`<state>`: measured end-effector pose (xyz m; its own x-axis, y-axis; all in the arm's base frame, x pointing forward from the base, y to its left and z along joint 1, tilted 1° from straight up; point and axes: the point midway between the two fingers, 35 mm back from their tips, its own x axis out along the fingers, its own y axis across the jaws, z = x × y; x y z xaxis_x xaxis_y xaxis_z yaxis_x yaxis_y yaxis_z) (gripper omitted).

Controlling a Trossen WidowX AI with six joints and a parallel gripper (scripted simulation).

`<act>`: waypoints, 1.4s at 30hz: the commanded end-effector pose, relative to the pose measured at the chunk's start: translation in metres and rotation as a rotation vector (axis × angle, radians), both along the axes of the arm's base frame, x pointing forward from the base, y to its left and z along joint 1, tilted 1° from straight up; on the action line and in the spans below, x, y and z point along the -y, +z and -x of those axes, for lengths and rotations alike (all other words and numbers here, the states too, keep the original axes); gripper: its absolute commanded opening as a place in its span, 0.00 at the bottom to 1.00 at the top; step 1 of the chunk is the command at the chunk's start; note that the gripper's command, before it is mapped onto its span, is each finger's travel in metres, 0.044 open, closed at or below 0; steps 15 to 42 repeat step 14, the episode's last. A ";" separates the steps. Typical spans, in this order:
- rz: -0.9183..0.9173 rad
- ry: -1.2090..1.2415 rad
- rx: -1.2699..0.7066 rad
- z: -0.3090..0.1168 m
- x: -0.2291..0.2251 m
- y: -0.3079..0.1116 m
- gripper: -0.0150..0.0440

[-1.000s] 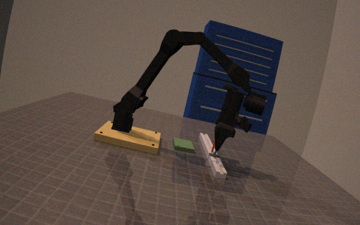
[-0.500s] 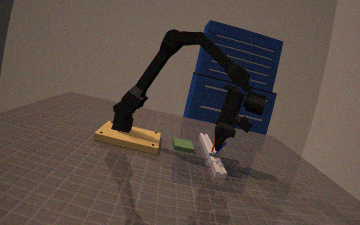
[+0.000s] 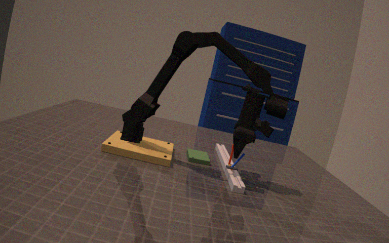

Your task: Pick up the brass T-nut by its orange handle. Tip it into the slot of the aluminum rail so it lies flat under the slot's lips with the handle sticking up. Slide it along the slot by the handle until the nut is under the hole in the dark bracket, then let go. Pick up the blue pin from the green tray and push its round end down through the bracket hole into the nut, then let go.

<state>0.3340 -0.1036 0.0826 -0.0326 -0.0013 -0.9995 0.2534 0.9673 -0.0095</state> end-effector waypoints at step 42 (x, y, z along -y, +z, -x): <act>0.000 0.000 0.001 0.001 0.000 0.030 0.53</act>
